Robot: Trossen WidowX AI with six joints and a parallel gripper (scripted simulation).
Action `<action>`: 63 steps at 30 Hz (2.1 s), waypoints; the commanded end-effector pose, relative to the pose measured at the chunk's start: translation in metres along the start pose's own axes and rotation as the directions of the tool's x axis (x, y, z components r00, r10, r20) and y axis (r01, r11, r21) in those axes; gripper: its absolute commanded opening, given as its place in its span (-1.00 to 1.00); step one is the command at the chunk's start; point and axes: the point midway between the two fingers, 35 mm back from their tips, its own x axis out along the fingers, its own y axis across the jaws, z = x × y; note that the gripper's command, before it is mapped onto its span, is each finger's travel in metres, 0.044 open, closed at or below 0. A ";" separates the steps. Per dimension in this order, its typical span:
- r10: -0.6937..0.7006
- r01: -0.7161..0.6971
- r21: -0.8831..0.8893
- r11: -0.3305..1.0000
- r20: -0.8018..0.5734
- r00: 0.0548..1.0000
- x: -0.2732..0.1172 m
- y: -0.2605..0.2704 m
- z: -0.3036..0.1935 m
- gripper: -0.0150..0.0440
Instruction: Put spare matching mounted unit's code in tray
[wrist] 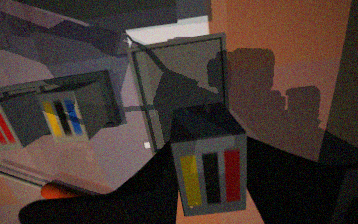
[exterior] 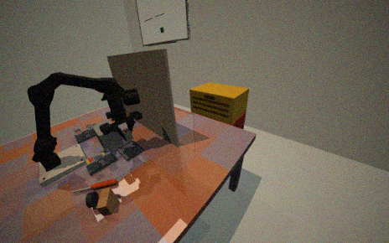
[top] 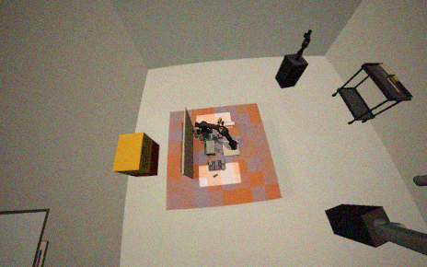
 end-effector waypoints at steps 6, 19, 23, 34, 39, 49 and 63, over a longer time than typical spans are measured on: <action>0.002 -0.002 -0.004 1.000 0.008 1.000 0.008 0.001 0.002 -0.49; 0.003 -0.003 -0.004 1.000 0.008 1.000 0.017 0.002 0.002 -0.49; 0.003 -0.003 -0.004 1.000 0.008 1.000 0.020 0.002 0.003 -0.49; 0.003 -0.003 -0.004 1.000 0.008 1.000 0.028 0.003 0.003 -0.49; 0.003 -0.003 -0.004 1.000 0.008 1.000 0.031 0.003 0.004 -0.49; 0.003 -0.003 -0.004 1.000 0.008 1.000 0.038 0.004 0.004 -0.49; 0.003 -0.003 -0.004 1.000 0.008 1.000 0.047 0.006 0.005 -0.49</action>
